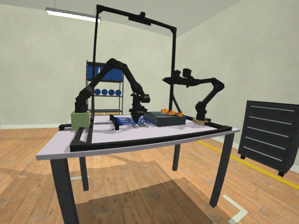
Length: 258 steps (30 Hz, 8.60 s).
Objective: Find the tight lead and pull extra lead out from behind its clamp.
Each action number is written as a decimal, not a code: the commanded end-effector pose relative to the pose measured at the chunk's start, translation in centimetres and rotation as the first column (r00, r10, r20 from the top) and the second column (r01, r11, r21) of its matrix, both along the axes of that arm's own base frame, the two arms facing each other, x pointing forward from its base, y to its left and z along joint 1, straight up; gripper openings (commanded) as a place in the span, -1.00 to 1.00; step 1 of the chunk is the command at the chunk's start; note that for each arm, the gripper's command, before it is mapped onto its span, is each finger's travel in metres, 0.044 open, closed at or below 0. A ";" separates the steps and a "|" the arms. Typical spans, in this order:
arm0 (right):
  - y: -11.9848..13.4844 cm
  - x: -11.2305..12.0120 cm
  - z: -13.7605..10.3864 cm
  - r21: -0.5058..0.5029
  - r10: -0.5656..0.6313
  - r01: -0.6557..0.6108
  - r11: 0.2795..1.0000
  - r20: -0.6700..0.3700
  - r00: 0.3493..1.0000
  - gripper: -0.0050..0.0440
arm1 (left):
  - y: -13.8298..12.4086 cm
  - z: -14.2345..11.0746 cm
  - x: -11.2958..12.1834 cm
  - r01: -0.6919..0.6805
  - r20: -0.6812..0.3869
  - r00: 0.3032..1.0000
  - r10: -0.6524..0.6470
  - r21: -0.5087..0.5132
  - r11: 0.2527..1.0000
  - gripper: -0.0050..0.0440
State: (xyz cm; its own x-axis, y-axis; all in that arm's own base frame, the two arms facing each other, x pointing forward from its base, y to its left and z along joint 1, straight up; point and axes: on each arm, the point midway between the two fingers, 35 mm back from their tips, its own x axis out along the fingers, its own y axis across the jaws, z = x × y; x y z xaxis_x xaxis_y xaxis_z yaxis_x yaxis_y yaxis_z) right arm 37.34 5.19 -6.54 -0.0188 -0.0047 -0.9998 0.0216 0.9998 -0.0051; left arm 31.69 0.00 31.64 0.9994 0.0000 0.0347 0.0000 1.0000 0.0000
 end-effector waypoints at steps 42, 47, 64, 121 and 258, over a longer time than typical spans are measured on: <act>0.1 0.7 0.9 0.004 0.000 0.000 1.000 0.030 1.000 -1.00 | 0.0 0.7 -0.1 0.000 0.016 1.000 0.000 0.000 1.000 1.00; 0.1 0.7 0.9 0.004 0.000 0.000 1.000 0.030 1.000 -1.00 | 0.0 0.7 -0.1 0.000 0.016 1.000 0.000 0.000 1.000 1.00; 0.1 0.6 2.9 0.007 0.001 -0.001 1.000 0.028 1.000 -1.00 | 0.0 0.7 -0.1 0.000 0.016 1.000 0.000 0.000 1.000 1.00; 0.1 0.5 5.3 0.003 0.001 -0.001 1.000 0.005 1.000 0.06 | 0.0 0.7 -0.1 0.000 0.016 1.000 0.000 0.000 1.000 1.00; -5.1 0.4 4.2 0.006 0.000 0.000 1.000 0.018 1.000 -1.00 | 0.0 0.7 -0.1 0.000 0.017 1.000 0.000 0.000 1.000 1.00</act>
State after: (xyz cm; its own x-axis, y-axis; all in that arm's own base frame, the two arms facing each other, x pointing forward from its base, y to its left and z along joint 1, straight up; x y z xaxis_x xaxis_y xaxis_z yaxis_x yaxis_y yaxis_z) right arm 36.86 0.07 -4.23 -0.0448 0.0014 -0.9990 0.0213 0.9998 0.0005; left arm 31.69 0.00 31.66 0.9994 0.0000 0.0351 0.0000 1.0000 0.0000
